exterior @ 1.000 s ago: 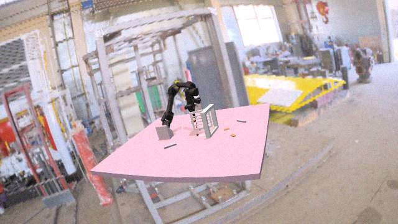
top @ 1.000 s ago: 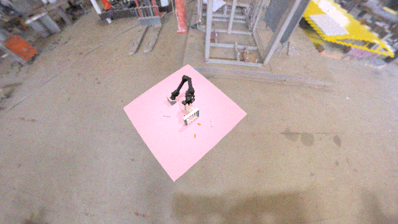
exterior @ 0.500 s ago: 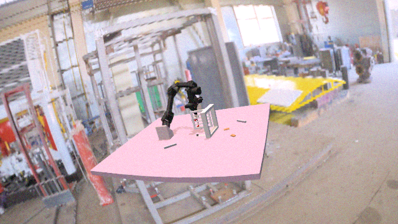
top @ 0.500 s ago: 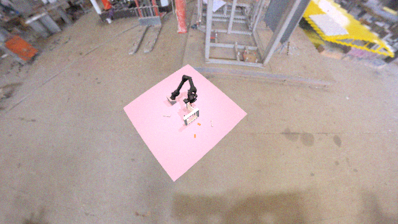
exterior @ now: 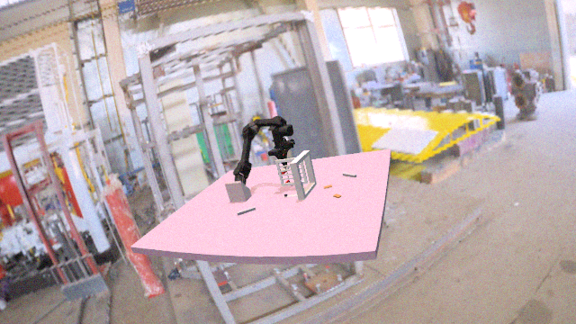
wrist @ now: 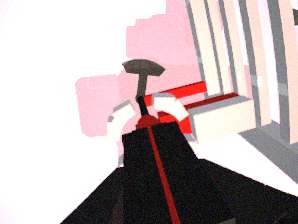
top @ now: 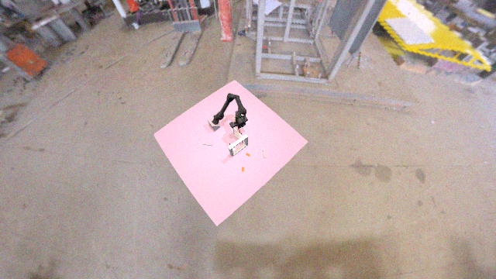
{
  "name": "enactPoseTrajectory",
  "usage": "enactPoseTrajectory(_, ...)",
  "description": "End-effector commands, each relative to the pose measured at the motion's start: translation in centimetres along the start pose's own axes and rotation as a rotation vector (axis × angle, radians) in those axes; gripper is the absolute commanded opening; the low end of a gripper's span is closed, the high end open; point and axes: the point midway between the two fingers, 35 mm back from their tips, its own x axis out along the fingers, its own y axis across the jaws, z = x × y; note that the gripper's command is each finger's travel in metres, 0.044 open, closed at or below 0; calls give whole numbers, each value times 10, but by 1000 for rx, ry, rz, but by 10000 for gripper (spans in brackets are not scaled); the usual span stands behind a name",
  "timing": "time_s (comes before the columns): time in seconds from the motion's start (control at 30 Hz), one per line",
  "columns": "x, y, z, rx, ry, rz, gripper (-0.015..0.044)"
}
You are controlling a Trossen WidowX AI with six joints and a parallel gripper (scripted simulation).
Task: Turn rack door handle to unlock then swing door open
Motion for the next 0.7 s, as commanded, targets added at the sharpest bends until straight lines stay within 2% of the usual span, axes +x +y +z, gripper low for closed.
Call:
enactPoseTrajectory(0.0,-1,1,0,14,-3,5,28)
enactPoseTrajectory(0.1,-1,1,0,14,-3,5,28)
enactPoseTrajectory(0.43,-1,1,0,14,-3,5,290)
enactPoseTrajectory(0.67,-9,1,0,19,-32,2,300)
